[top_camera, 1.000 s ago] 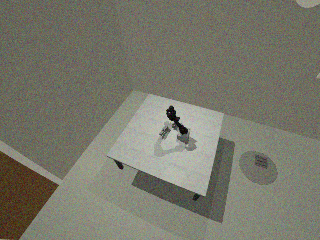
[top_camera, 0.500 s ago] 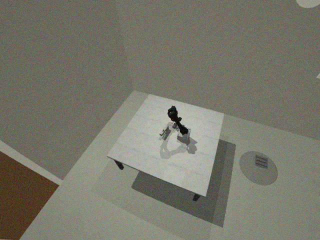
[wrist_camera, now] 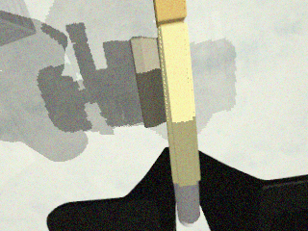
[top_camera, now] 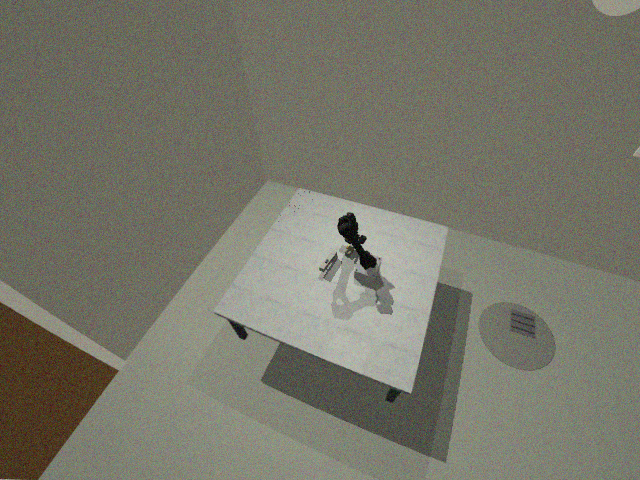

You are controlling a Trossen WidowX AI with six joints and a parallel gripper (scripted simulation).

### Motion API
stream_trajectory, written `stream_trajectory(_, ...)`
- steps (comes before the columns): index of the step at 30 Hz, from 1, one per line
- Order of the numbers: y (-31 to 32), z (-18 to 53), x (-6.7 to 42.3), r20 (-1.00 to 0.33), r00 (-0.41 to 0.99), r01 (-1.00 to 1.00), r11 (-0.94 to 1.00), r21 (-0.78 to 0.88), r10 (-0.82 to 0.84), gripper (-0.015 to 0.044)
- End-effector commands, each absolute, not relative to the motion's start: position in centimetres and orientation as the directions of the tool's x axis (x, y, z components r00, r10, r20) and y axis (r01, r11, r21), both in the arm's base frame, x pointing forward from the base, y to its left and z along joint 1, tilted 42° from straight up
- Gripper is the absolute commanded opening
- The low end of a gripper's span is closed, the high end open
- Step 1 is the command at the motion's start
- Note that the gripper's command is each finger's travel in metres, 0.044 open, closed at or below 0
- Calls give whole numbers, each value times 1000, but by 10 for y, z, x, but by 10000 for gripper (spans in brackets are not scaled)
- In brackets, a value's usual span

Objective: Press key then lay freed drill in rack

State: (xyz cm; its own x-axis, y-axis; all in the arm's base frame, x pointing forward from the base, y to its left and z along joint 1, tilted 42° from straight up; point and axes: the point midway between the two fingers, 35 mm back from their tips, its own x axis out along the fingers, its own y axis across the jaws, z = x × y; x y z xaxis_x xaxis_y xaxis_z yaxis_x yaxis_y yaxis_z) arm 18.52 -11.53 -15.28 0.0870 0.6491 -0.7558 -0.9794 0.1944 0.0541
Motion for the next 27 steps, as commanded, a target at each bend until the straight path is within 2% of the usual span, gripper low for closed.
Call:
stream_trajectory(1, -112, -154, 181, -756, 81, -980, 188, 57, 650, 0)
stream_trajectory(27, -92, -179, 186, -755, 82, -981, 188, 56, 651, 0)
